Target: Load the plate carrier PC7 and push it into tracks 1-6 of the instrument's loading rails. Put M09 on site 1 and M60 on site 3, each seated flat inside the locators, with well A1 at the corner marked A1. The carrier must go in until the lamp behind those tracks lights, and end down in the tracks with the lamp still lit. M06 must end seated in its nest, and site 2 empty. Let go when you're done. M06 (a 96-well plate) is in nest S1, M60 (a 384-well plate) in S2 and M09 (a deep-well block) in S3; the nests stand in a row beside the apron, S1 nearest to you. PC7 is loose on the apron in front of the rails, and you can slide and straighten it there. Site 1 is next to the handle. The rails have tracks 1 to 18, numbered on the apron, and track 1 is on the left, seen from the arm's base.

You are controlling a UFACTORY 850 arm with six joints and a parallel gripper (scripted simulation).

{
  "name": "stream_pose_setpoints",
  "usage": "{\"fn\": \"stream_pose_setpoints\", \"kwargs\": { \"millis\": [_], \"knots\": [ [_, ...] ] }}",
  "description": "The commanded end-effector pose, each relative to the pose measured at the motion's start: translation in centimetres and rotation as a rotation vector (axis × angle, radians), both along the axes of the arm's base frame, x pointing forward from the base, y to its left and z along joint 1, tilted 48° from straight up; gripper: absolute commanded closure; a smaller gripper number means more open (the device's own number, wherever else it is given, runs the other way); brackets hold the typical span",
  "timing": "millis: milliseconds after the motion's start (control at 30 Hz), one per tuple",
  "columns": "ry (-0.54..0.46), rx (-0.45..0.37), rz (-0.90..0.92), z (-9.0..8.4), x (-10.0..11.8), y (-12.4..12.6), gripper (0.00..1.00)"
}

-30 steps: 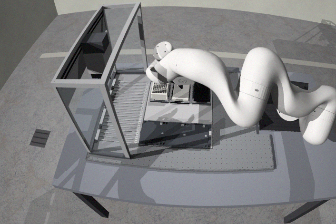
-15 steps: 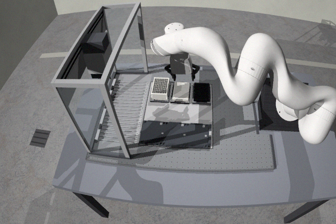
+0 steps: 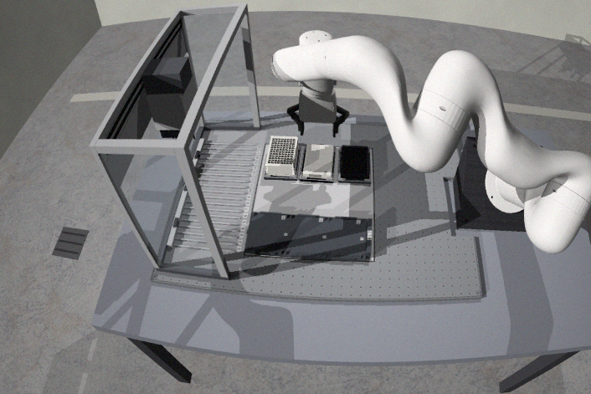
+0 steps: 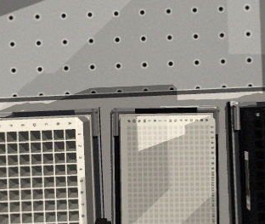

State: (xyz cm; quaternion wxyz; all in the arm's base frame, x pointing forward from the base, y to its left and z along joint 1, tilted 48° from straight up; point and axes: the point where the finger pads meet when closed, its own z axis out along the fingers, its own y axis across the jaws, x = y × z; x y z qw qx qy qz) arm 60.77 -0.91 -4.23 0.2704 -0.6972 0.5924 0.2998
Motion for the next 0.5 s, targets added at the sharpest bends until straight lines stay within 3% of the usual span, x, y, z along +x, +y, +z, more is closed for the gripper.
{"fn": "stream_pose_setpoints", "kwargs": {
  "millis": [0, 467],
  "knots": [
    [-0.003, 0.001, -0.002, 0.1, 0.1, -0.1, 0.00],
    [-0.003, 0.001, -0.002, -1.1, -0.1, 1.1, 0.00]
  ]
}}
